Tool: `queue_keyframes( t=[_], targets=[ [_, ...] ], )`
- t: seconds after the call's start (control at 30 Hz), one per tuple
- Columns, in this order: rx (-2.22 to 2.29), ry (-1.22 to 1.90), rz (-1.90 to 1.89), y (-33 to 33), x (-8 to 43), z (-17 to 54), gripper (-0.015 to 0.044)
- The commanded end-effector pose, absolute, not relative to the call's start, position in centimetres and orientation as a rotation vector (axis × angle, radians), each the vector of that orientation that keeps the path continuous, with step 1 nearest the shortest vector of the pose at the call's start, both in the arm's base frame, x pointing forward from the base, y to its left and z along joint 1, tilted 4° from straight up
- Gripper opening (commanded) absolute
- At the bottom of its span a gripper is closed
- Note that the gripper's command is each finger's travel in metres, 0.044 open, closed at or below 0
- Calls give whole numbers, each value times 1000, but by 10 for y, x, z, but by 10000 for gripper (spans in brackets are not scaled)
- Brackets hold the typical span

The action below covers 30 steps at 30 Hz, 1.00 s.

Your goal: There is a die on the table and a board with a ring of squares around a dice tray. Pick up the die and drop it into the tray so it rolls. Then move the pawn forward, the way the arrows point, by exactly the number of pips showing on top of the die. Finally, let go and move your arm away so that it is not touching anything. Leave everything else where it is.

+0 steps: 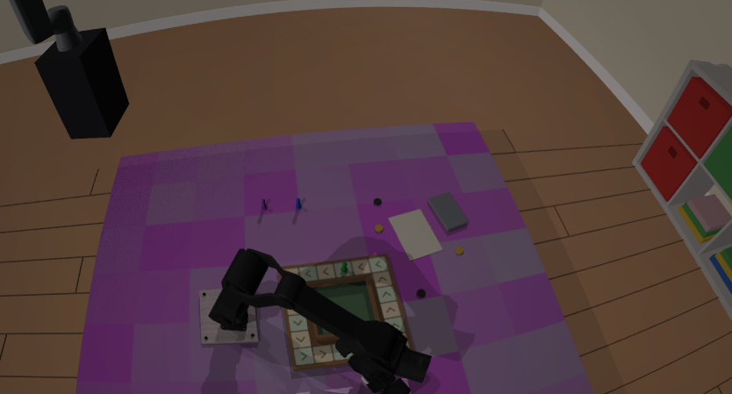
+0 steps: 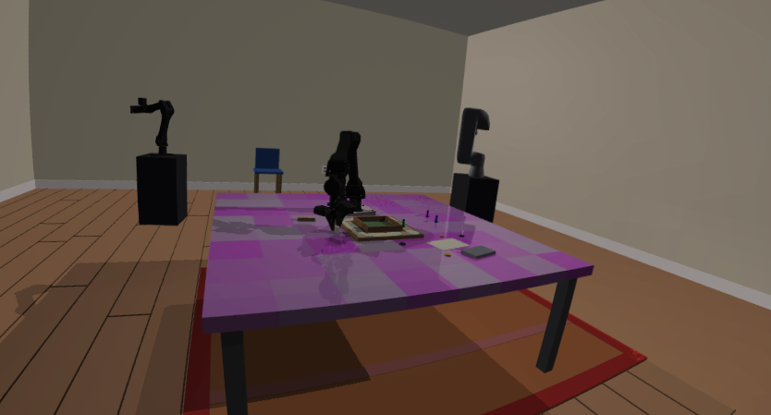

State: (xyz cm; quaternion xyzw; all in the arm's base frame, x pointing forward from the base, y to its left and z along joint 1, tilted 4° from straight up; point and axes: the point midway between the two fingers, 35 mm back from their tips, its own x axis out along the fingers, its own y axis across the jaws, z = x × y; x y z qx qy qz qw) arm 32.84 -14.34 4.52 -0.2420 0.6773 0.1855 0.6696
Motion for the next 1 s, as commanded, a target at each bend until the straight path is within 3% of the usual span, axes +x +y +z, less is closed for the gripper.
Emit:
queue_keyframes(
  t=[0.0, 0.1, 0.77, 0.97],
  targets=[
    [-550, 1533, 419, -144, 327, 44, 78],
    [-550, 1533, 419, -144, 328, 48, 0],
    [-550, 1532, 419, -130, 324, 162, 0],
    [-540, 1533, 411, -125, 323, 165, 0]
  ],
)
